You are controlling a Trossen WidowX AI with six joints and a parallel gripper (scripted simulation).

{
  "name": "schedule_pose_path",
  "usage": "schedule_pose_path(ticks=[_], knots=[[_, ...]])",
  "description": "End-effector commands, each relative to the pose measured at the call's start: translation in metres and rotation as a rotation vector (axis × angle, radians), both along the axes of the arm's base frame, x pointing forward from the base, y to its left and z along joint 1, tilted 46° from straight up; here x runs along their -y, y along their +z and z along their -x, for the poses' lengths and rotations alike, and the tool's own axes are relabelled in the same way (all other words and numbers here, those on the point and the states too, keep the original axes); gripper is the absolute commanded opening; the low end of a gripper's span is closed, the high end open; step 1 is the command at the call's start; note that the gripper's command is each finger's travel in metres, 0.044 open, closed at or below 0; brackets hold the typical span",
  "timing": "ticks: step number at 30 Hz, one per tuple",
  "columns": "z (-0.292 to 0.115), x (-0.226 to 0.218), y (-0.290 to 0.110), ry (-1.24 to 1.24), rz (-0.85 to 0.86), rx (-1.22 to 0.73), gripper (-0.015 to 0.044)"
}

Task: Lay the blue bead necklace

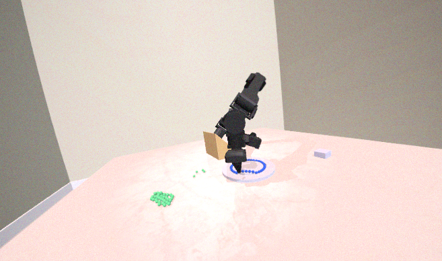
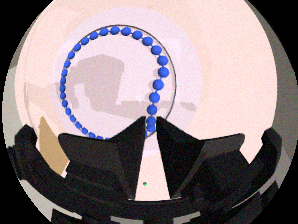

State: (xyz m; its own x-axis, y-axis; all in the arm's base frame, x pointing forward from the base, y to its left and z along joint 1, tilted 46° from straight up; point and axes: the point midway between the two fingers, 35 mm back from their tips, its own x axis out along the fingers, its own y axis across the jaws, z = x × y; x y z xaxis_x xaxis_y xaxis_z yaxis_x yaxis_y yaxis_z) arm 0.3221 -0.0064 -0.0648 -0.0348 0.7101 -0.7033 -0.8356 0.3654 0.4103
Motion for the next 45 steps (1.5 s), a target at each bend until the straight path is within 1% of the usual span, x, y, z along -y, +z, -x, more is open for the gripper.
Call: schedule_pose_path(ticks=[1,33,40,45], knots=[[-0.0002,0.0007,0.0004,-0.001,0.0,0.001,0.0],[-0.0002,0.0007,0.0004,-0.001,0.0,0.001,0.0],[0.0001,0.0044,0.0042,-0.006,-0.004,-0.001,0.0],[-0.0056,0.0085,-0.0001,-0.006,-0.003,-0.001,0.0]])
